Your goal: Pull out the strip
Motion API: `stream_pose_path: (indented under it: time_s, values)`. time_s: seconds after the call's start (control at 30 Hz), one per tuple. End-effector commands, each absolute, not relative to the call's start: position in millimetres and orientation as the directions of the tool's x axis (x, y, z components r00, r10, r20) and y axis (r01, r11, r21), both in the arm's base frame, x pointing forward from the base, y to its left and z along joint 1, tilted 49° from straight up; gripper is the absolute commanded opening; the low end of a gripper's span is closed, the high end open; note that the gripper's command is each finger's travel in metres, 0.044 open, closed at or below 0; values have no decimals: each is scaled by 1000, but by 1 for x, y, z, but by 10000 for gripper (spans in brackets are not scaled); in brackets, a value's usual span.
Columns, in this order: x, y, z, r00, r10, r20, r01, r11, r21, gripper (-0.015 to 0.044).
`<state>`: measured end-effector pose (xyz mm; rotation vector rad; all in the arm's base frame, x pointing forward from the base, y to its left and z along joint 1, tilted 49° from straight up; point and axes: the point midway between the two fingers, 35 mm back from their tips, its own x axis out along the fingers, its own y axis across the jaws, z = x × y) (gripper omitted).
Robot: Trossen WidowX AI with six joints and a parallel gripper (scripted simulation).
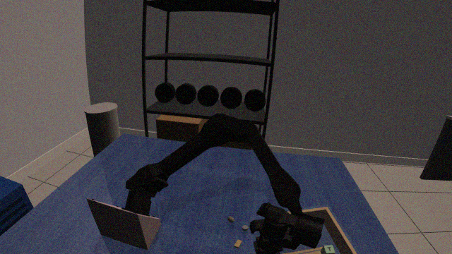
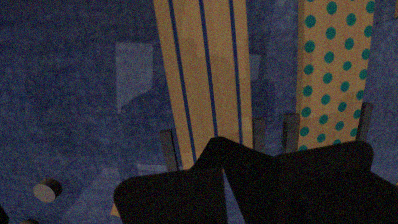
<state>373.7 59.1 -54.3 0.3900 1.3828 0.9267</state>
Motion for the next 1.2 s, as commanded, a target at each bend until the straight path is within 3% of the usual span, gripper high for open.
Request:
stream_pose_path:
  time_s: [0.0,1.17]
  values:
    - [374,60,-55,-78,749,-658,-325,604,727,0]
    - [375,63,-58,-78,749,-658,-325,604,727,0]
